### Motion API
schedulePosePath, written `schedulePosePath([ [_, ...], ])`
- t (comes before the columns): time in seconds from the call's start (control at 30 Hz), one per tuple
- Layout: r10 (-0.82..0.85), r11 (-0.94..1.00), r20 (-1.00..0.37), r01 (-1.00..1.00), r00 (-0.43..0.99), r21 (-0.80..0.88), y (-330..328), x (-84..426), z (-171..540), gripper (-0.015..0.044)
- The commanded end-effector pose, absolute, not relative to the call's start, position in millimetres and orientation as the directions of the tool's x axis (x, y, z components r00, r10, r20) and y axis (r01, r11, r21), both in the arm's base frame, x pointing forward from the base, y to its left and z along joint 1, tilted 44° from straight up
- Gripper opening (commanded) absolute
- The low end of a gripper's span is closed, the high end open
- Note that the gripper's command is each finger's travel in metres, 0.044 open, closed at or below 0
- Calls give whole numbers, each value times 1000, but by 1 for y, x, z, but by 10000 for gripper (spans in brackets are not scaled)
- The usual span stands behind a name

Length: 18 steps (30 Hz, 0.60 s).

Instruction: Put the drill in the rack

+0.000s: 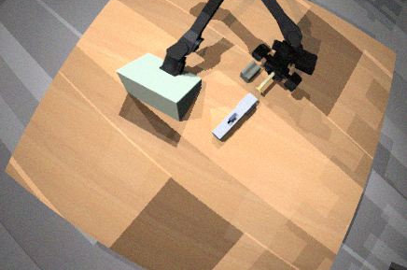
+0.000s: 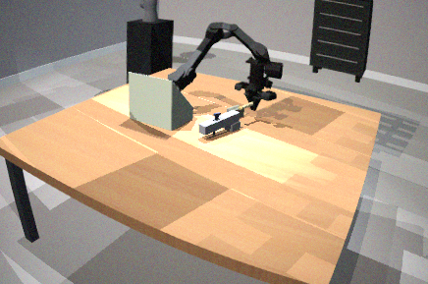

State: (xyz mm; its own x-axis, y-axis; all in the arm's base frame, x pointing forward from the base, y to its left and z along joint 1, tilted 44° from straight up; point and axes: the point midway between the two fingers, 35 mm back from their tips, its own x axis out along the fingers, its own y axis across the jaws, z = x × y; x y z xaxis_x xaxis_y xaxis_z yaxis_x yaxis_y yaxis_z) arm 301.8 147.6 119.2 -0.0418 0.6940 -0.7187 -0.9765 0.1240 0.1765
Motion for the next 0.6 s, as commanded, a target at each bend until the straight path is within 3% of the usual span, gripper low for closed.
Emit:
schedulePosePath([
  [0.0,695,125,-718,-977,-36,170,145,302,122,0],
  [0.57,695,125,-718,-977,-36,170,141,302,124,0],
])
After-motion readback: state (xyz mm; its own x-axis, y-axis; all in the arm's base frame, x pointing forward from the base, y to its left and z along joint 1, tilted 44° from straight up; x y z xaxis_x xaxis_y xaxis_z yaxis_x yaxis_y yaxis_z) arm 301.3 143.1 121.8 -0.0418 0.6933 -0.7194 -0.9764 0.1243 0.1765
